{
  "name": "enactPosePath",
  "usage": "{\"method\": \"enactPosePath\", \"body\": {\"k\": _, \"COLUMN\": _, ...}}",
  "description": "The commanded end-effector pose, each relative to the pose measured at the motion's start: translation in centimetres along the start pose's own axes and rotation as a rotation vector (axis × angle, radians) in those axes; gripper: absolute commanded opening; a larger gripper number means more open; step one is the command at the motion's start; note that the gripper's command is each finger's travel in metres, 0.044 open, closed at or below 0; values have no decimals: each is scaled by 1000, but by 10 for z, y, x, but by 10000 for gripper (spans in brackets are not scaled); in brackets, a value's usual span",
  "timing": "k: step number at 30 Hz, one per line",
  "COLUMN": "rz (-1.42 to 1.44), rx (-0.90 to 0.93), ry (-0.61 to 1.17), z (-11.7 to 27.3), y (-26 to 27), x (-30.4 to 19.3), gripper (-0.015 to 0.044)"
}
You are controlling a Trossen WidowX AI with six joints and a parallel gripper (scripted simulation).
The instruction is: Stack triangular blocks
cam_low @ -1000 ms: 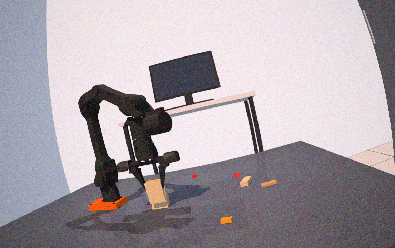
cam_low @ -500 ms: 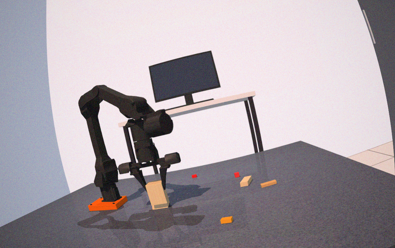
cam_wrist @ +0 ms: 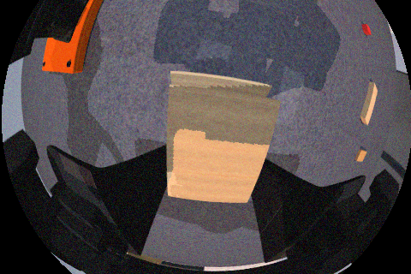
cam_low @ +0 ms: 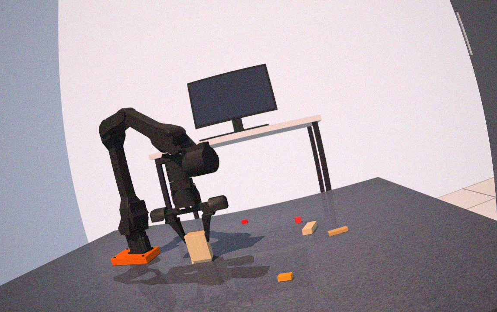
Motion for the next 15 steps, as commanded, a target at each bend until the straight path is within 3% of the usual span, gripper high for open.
{"method": "enactPosePath", "body": {"k": 1, "rz": -5, "rx": 8, "ry": 1, "z": -4, "y": 2, "x": 2, "gripper": 0}}
{"method": "enactPosePath", "body": {"k": 15, "rz": -7, "rx": 6, "ry": 1, "z": -7, "y": 2, "x": 3, "gripper": 0}}
Point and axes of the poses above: the point midway between the two fingers, 35 mm back from their tips, its own z axis back along the fingers, its own y axis across the jaws, x = y × z, the point moved 3 cm from there along z, back along the fingers, and after that the axes turned 1 degree about z, right-handed, at the moved point
